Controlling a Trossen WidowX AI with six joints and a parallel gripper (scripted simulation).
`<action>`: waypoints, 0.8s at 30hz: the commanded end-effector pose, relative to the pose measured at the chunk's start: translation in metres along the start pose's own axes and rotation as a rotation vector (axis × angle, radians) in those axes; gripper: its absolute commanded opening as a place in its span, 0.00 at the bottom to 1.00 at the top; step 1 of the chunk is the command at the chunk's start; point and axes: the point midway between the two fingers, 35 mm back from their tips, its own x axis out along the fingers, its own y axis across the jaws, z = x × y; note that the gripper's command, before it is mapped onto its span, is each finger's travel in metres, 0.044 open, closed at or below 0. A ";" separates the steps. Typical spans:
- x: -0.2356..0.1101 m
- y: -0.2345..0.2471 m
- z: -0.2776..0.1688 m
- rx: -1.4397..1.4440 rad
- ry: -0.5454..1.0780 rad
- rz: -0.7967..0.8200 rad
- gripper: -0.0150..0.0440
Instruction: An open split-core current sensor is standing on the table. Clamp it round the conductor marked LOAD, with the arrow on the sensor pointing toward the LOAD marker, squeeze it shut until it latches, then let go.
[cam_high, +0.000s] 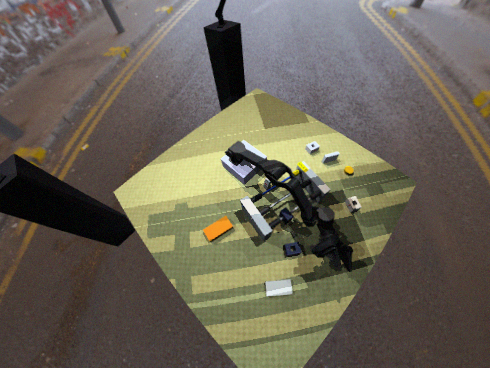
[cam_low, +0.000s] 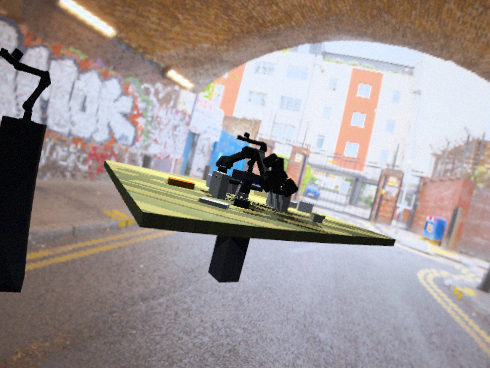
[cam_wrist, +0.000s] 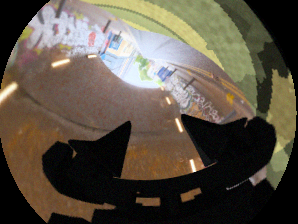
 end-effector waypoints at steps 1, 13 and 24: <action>0.000 0.001 -0.002 -0.010 0.001 -0.001 0.98; -0.010 0.106 -0.103 -0.642 0.129 -0.111 1.00; -0.083 0.203 -0.157 -1.240 0.354 -0.169 1.00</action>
